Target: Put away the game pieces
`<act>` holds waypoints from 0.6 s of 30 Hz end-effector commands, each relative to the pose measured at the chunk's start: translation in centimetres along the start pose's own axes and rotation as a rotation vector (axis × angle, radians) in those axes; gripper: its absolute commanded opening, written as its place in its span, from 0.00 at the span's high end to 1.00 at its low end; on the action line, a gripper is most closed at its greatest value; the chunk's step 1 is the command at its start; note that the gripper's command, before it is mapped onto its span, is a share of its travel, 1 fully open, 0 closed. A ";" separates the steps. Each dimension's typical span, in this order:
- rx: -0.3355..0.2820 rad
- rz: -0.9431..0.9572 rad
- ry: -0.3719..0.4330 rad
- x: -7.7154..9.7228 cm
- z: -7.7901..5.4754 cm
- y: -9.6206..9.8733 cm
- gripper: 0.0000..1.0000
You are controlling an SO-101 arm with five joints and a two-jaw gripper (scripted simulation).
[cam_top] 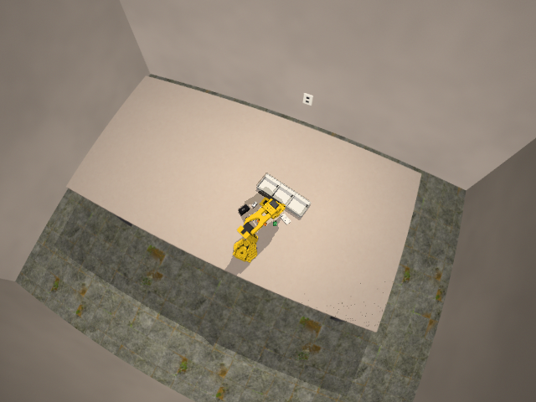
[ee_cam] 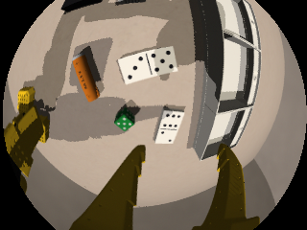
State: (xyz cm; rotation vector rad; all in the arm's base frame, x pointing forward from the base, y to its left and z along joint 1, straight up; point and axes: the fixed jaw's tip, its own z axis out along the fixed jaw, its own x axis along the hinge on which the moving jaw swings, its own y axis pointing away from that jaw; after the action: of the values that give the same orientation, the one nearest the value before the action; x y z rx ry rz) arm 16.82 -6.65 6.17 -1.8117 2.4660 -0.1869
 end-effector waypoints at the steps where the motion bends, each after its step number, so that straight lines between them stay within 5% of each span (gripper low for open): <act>1: 0.014 -0.071 0.004 0.5 -0.7 0.3 0.70; 18: -0.061 -0.234 -0.007 1.3 -0.7 2.0 0.77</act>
State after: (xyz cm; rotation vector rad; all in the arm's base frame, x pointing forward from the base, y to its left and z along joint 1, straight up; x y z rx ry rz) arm 14.54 -7.06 6.04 -2.1102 2.2987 -0.0810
